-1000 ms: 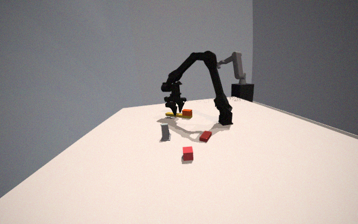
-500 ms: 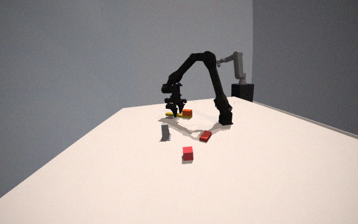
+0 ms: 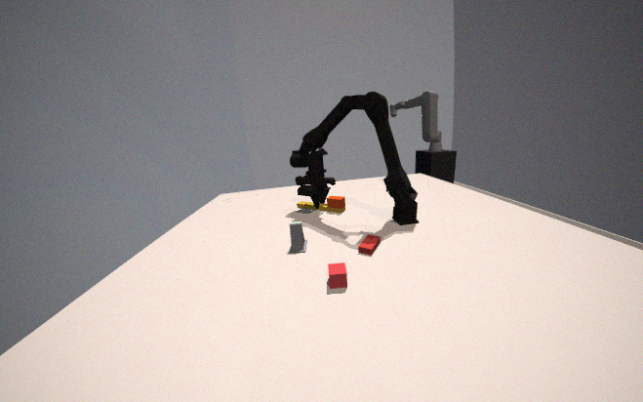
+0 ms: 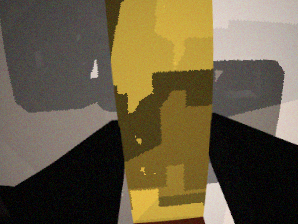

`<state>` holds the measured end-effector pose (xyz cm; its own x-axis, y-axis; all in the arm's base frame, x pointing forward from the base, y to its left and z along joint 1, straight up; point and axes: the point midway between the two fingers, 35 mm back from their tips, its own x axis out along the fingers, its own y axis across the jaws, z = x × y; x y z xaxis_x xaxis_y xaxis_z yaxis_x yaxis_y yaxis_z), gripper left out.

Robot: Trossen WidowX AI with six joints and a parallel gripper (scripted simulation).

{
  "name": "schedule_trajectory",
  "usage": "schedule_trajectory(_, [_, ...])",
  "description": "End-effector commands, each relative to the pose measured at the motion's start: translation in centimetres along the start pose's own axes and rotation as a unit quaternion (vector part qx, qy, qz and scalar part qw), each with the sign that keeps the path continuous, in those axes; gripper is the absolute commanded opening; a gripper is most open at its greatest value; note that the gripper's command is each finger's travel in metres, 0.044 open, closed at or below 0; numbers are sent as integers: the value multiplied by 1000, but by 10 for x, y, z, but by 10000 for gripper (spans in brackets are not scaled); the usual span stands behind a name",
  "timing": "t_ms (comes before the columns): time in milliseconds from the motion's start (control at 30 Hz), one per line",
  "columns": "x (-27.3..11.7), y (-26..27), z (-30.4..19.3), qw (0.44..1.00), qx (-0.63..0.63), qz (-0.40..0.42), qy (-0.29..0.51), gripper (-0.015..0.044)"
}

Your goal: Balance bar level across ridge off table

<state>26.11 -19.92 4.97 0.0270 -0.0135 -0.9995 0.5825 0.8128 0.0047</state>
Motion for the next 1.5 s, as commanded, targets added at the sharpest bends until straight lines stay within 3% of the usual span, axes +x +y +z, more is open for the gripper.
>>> schedule_trajectory(0, [0, 0, 0, 1000, 0, 0, 0, 85])
schedule_trajectory(133, [-9, 0, 2, 1000, 0, 0, 0, 0])
schedule_trajectory(1467, [-111, 0, 2, 1000, -1, -3, -1, 0])
